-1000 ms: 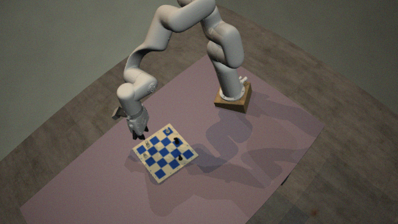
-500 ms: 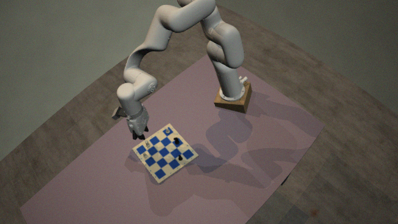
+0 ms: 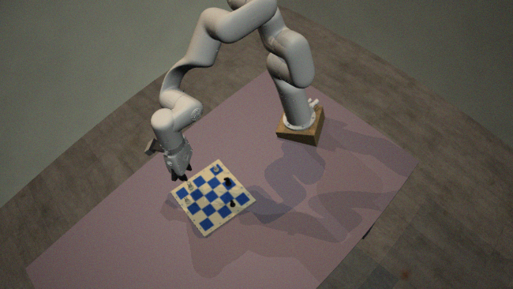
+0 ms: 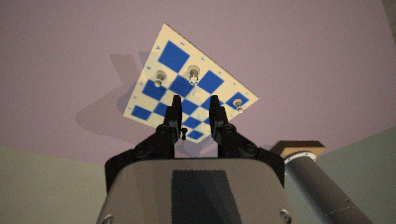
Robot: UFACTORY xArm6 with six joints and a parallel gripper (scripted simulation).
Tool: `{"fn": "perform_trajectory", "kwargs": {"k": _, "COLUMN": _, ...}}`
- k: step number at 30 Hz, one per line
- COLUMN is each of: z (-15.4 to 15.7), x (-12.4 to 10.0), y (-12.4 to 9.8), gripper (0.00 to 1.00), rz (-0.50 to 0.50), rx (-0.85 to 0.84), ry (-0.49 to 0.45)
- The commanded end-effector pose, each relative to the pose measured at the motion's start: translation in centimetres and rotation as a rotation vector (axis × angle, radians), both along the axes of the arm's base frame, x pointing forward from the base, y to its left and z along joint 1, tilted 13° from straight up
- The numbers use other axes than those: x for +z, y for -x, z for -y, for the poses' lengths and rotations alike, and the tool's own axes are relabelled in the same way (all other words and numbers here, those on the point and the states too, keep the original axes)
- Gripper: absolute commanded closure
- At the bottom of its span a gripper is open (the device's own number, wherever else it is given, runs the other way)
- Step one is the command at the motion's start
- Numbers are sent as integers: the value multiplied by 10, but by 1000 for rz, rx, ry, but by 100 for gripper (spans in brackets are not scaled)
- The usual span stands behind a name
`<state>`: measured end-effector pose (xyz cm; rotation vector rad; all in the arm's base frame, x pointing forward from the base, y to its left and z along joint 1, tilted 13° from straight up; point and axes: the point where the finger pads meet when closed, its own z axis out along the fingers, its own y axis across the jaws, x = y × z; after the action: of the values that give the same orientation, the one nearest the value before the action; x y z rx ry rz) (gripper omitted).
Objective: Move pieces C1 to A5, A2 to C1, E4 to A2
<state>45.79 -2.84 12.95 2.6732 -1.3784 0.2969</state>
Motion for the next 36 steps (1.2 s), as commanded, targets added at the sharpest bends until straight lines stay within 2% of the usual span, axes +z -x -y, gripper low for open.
{"fn": "perform_trajectory", "kwargs": {"k": 1, "z": 0, "x": 0, "y": -2, "gripper": 63, "rz": 5, "rx": 0, "ry": 0}}
{"fn": "perform_trajectory", "kwargs": {"k": 36, "z": 7, "x": -41, "y": -7, "gripper": 63, "rz": 5, "rx": 0, "ry": 0}}
